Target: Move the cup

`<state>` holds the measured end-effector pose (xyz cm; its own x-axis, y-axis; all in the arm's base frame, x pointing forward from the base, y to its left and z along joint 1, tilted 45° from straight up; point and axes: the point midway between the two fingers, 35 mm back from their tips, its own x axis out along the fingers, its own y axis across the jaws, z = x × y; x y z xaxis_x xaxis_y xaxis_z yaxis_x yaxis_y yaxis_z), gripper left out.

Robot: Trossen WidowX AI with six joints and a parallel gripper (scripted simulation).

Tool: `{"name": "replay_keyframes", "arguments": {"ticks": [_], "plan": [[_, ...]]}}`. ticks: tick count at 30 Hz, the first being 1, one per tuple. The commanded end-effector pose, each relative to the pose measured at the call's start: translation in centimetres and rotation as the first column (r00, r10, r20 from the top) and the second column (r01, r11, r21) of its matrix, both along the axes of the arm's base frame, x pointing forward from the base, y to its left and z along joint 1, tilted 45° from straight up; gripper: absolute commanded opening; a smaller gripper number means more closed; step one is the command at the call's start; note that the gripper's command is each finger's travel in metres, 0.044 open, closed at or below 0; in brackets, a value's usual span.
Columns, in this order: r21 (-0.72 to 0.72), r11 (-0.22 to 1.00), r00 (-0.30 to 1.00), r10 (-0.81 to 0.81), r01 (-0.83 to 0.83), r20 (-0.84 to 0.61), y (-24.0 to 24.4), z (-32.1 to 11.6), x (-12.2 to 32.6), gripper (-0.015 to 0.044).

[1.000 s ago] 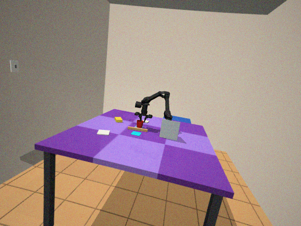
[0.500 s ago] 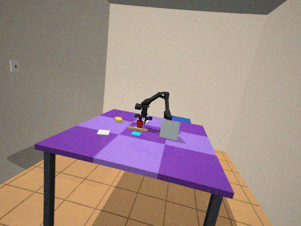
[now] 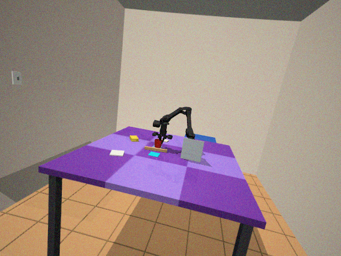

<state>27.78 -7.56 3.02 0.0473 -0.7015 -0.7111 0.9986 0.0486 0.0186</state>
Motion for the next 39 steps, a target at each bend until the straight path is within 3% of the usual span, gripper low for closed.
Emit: {"name": "replay_keyframes", "arguments": {"ticks": [1,19,39], "plan": [[0.0,1.0,1.0,0.0,0.0,0.0,0.0,0.0,0.0,0.0],[-0.001,1.0,1.0,0.001,-0.001,-0.008,3.6,3.3,-0.6,0.0],[-0.005,1.0,1.0,0.003,-0.003,-0.014,3.6,3.1,-0.9,0.0]]}}
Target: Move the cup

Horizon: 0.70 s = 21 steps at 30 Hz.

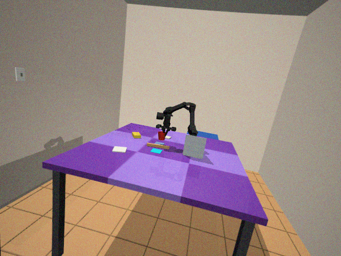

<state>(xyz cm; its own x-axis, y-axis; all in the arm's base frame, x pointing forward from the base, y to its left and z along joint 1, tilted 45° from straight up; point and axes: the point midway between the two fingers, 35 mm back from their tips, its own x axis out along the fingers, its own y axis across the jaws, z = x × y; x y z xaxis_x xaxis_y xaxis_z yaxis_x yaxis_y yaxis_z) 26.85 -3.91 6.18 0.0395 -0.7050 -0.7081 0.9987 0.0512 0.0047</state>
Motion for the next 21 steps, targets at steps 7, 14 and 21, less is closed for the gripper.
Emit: {"name": "replay_keyframes", "arguments": {"ticks": [7,14,21], "plan": [[0.0,1.0,1.0,0.0,0.0,-0.001,0.0,-0.1,0.0,0.0],[0.003,1.0,1.0,0.0,0.0,0.002,1.0,-1.0,-0.1,0.0],[0.005,1.0,1.0,-0.001,0.001,0.004,2.5,-2.2,-0.2,0.0]]}}
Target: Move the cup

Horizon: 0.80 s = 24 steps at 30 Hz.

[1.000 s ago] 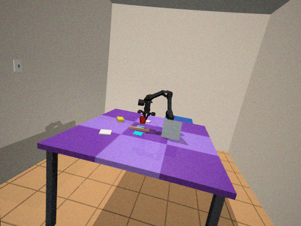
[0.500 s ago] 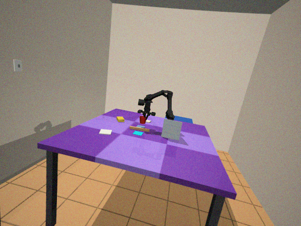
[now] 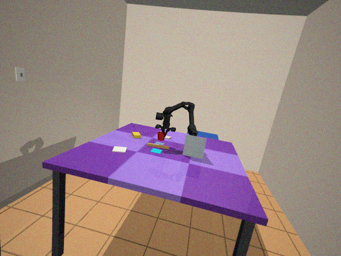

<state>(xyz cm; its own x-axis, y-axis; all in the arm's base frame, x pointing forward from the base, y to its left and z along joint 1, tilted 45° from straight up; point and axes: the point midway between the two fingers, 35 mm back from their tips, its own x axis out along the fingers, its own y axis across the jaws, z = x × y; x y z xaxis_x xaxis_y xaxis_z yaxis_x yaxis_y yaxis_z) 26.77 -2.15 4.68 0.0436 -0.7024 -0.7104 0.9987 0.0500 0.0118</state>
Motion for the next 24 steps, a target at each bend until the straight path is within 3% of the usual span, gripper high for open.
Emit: {"name": "replay_keyframes", "arguments": {"ticks": [1,24], "plan": [[0.002,1.0,1.0,0.0,0.0,-0.002,0.9,-0.9,-0.1,0.0],[0.005,1.0,1.0,0.0,0.0,-0.001,5.1,-4.8,-0.8,0.0]]}}
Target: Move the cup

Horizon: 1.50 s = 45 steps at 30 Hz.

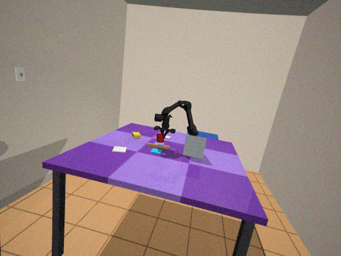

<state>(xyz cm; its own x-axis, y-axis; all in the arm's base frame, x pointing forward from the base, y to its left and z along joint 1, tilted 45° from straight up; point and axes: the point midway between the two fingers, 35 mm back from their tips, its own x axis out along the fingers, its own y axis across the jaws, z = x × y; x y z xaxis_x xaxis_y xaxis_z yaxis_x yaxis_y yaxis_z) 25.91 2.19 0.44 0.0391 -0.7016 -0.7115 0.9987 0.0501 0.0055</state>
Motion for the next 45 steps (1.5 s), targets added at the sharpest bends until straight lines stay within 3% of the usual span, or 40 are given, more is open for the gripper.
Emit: {"name": "replay_keyframes", "arguments": {"ticks": [1,45], "plan": [[0.004,1.0,1.0,0.0,0.0,0.005,0.9,-0.8,0.0,0.0],[0.009,1.0,1.0,0.0,0.0,0.006,7.7,-7.1,-0.9,0.0]]}}
